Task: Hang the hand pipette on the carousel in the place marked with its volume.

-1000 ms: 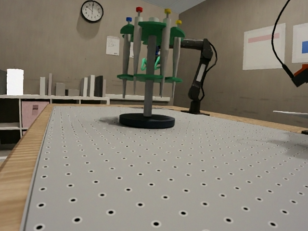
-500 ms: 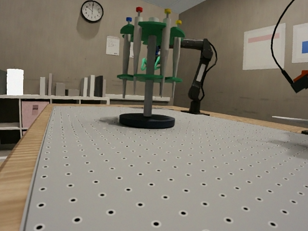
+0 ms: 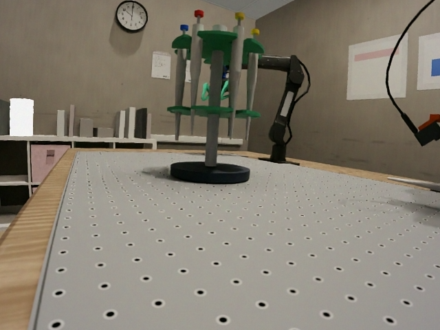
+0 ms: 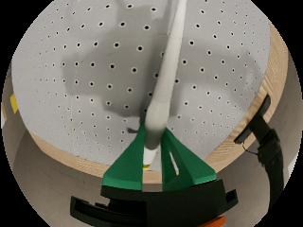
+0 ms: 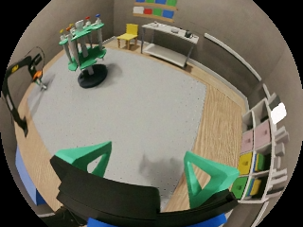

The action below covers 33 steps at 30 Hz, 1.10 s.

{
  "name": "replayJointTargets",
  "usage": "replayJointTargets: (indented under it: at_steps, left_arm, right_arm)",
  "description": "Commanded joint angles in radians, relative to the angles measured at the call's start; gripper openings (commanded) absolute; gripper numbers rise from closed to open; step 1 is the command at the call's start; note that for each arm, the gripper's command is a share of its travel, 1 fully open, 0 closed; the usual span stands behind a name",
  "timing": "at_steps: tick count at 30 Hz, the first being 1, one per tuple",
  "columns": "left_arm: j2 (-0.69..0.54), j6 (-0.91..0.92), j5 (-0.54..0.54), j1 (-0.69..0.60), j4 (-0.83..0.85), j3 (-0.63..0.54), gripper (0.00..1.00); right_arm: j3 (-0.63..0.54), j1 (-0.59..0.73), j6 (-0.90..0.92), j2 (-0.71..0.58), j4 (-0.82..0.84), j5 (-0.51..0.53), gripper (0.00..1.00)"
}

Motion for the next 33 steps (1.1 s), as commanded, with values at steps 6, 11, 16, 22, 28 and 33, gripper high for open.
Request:
replayJointTargets:
  at_steps: [6,11,16,22,28,33]
  left_arm:
    - [0.003,0.008,0.013,0.007,0.059,-0.017,0.12]
    - [0.016,0.008,0.013,0.007,0.084,-0.041,0.12]
    - [-0.006,0.008,0.013,0.007,0.099,-0.024,0.12]
    - [0.014,0.002,0.005,0.002,0.102,-0.053,0.12]
    - [0.014,0.002,0.005,0.002,0.102,-0.054,0.12]
    - [0.014,0.002,0.005,0.002,0.102,-0.054,0.54]
  right_arm:
    - [0.01,-0.011,-0.011,0.01,0.009,-0.023,1.0]
    - [0.01,-0.011,-0.011,0.01,0.009,-0.023,1.0]
    - [0.01,-0.011,-0.011,0.01,0.009,-0.023,1.0]
    - [0.01,-0.011,-0.011,0.01,0.009,-0.023,1.0]
    - [0.01,-0.011,-0.011,0.01,0.009,-0.023,1.0]
    - [0.01,-0.011,-0.011,0.01,0.009,-0.023,1.0]
